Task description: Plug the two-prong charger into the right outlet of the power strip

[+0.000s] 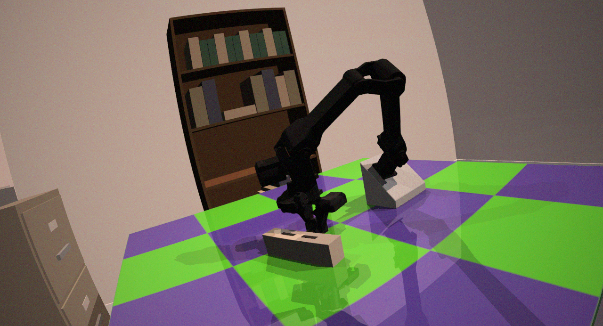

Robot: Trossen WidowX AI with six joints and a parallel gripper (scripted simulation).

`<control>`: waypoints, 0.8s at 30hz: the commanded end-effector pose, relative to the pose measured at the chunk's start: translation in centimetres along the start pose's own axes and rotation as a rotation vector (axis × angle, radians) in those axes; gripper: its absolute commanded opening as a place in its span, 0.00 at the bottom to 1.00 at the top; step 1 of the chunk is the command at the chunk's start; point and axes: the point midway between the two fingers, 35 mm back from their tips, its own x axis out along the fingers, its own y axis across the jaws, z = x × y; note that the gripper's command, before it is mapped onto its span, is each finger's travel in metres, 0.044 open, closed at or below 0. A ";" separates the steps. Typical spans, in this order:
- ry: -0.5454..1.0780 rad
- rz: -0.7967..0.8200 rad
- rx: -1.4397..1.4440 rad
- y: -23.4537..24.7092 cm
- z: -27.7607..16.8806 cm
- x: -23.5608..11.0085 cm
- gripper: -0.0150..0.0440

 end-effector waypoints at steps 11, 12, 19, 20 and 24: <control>-0.006 0.000 -0.026 -0.3 1.8 0.0 0.25; -0.006 0.000 -0.027 -0.3 1.9 0.1 0.25; -0.007 0.000 -0.035 -0.5 2.4 0.1 0.25; -0.007 0.000 -0.035 -0.5 2.4 0.1 0.25; -0.007 0.000 -0.035 -0.5 2.4 0.1 0.25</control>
